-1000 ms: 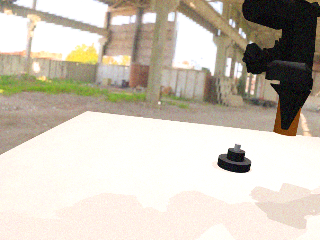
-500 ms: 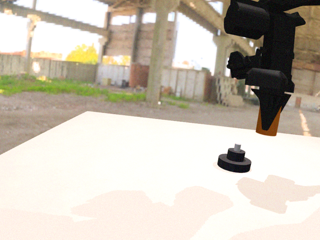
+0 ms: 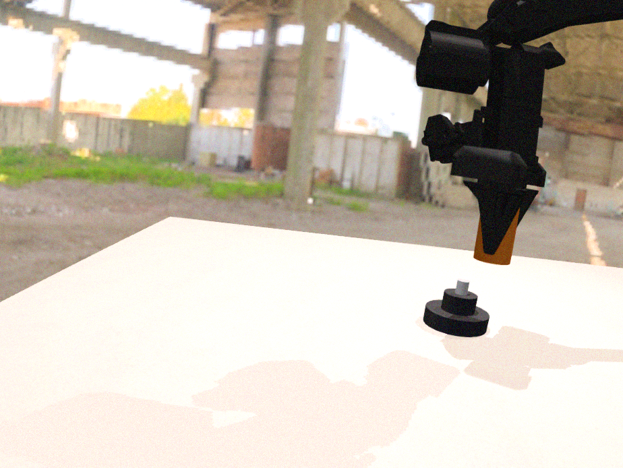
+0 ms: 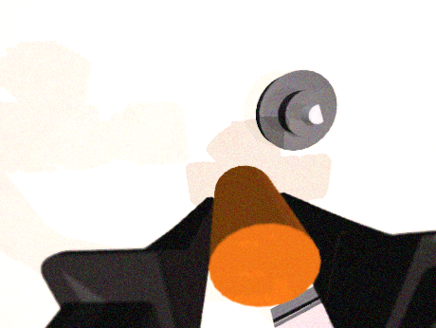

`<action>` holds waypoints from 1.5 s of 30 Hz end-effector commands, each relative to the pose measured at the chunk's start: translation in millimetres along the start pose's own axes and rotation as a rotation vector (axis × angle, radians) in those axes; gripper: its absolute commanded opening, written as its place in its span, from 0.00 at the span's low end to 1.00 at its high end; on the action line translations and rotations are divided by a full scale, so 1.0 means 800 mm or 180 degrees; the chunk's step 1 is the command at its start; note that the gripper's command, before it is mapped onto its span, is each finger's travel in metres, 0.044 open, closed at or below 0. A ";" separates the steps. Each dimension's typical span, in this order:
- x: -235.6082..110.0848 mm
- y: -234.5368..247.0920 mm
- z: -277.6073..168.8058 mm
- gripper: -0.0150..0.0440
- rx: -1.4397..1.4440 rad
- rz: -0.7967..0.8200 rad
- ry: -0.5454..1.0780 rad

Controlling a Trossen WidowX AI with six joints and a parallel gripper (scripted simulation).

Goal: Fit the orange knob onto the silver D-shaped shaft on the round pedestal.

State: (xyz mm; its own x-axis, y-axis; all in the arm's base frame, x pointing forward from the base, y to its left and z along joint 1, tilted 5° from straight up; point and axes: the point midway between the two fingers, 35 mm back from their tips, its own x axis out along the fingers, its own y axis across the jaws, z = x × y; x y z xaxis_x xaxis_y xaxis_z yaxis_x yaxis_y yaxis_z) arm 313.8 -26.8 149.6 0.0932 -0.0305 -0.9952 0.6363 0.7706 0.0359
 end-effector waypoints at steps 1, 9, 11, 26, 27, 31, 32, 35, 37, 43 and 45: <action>0.005 -0.012 0.011 0.25 -0.0018 0.0011 0.0003; 0.012 -0.039 0.029 0.25 -0.0038 0.0007 -0.0009; 0.014 -0.045 0.034 0.25 -0.0043 0.0006 -0.0012; 0.024 -0.090 0.057 0.25 -0.0071 -0.0003 -0.0034; 0.025 -0.090 0.057 0.25 -0.0071 -0.0003 -0.0034; 0.033 -0.090 0.057 0.25 -0.0067 -0.0003 -0.0034; 0.036 -0.090 0.058 0.25 -0.0065 -0.0003 -0.0034; 0.048 -0.090 0.058 0.25 -0.0059 -0.0003 -0.0034; 0.054 -0.091 0.058 0.25 -0.0055 -0.0003 -0.0034; 0.055 -0.091 0.058 0.25 -0.0050 -0.0003 -0.0034; 0.052 -0.090 0.058 0.25 -0.0045 -0.0003 -0.0034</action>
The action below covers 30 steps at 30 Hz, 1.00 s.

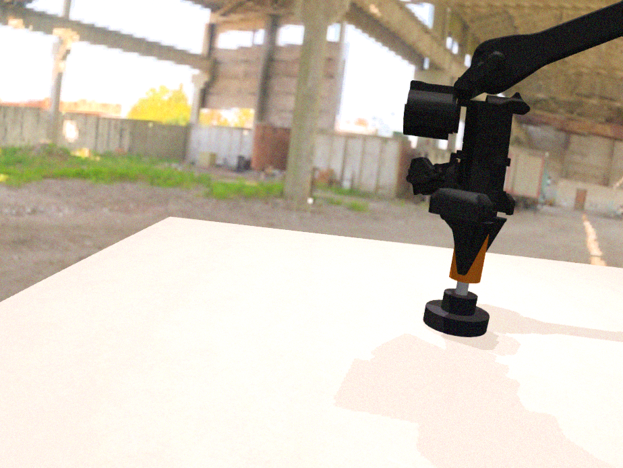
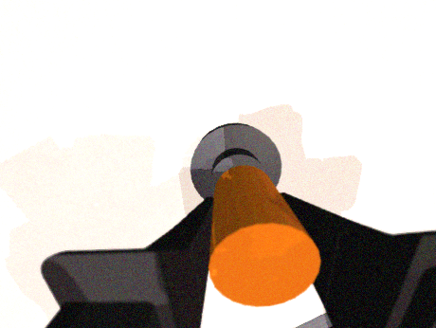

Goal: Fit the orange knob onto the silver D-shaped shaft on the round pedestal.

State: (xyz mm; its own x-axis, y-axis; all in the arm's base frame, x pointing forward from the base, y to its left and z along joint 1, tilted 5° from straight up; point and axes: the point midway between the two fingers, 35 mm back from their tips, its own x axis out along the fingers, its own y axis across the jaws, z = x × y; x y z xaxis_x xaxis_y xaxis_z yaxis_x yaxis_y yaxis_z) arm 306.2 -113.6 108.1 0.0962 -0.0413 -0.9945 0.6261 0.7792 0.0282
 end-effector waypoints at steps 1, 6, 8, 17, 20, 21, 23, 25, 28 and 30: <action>-0.002 0.002 0.001 0.25 -0.0001 0.0017 -0.0005; -0.001 0.004 0.001 0.25 -0.0001 0.0018 -0.0005; 0.001 0.004 0.001 0.25 -0.0001 0.0018 -0.0005; 0.002 0.002 0.000 0.25 -0.0001 0.0017 -0.0004; 0.002 0.002 0.000 0.25 -0.0001 0.0017 -0.0004; 0.003 0.002 0.000 0.25 -0.0001 0.0017 -0.0004; 0.003 0.002 0.000 0.25 -0.0001 0.0017 -0.0004; 0.003 0.002 0.000 0.25 -0.0001 0.0017 -0.0004; -0.001 0.001 0.001 0.25 -0.0001 0.0017 -0.0005; -0.003 0.000 0.001 0.25 -0.0001 0.0017 -0.0005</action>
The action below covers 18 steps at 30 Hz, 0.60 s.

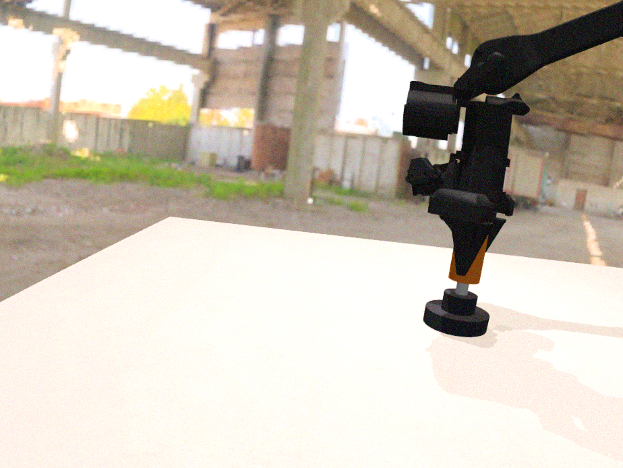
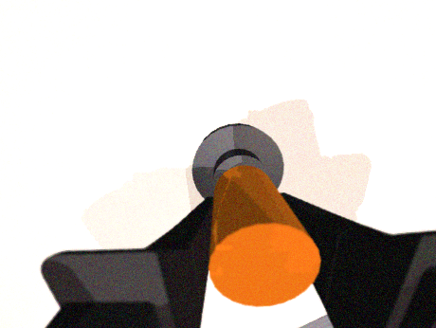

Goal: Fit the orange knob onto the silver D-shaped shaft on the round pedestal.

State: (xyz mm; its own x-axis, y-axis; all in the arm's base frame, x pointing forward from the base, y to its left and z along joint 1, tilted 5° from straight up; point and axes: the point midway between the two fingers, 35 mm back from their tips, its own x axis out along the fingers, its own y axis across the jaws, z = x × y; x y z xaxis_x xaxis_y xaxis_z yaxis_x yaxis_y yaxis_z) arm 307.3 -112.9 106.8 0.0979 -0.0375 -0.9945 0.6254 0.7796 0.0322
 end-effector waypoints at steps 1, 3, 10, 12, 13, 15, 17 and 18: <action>-0.005 -0.001 0.001 0.25 0.0001 0.0004 -0.0008; -0.006 -0.001 0.001 0.25 -0.0082 0.0004 -0.0008; -0.007 0.001 0.004 0.25 -0.0666 0.0004 -0.0009; -0.006 0.001 0.004 0.25 -0.0666 0.0004 -0.0009; -0.005 0.001 0.004 0.25 -0.0666 0.0004 -0.0009; -0.003 0.001 0.003 0.25 -0.0666 0.0004 -0.0009; -0.003 0.001 0.003 0.25 -0.0666 0.0004 -0.0009; -0.003 0.001 0.003 0.25 -0.0666 0.0004 -0.0009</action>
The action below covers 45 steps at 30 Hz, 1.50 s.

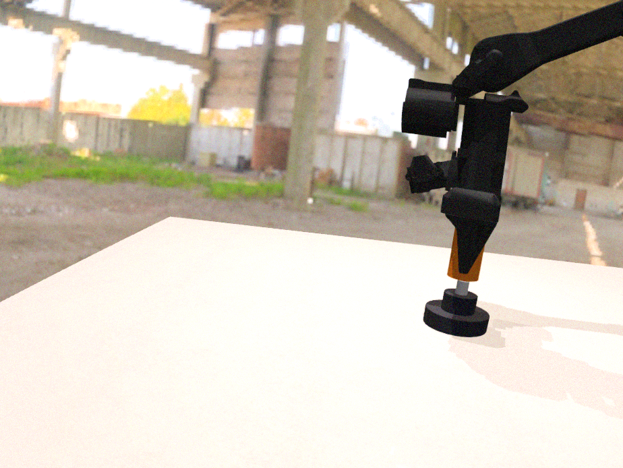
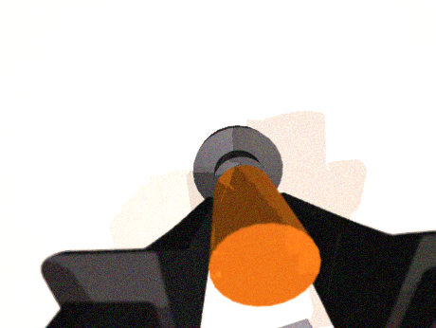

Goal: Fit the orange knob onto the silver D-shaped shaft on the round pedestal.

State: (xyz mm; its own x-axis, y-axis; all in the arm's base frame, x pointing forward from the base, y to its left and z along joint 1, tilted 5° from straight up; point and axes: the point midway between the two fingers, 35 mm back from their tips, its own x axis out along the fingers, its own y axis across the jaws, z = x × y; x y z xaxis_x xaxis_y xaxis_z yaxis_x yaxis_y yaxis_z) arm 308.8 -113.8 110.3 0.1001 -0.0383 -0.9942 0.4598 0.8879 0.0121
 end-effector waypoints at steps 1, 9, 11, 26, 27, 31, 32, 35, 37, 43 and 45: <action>0.001 0.000 0.000 0.25 -0.0032 0.0002 -0.0002; 0.006 -0.001 -0.003 0.25 -0.0032 0.0002 -0.0001; 0.005 -0.001 -0.003 0.25 -0.0032 0.0002 -0.0001; 0.009 0.000 -0.002 0.25 -0.0084 0.0002 -0.0001; 0.009 0.000 -0.002 0.25 -0.0084 0.0002 -0.0001; 0.009 0.000 -0.001 0.25 -0.0161 0.0002 -0.0002; 0.009 0.001 -0.001 0.25 -0.0197 0.0002 -0.0002; 0.014 0.001 -0.001 0.25 -0.0182 0.0002 -0.0002; 0.015 0.001 -0.001 0.25 -0.0140 0.0002 -0.0002; 0.020 0.001 -0.002 0.25 -0.0006 0.0002 -0.0001; 0.022 0.001 -0.003 0.25 0.0038 0.0002 -0.0001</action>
State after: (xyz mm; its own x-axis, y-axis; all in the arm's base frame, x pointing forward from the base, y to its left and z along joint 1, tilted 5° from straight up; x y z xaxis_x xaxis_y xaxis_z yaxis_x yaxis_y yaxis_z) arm 308.7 -113.9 95.6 0.0994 -0.0420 -0.9942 0.4490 0.8935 0.0071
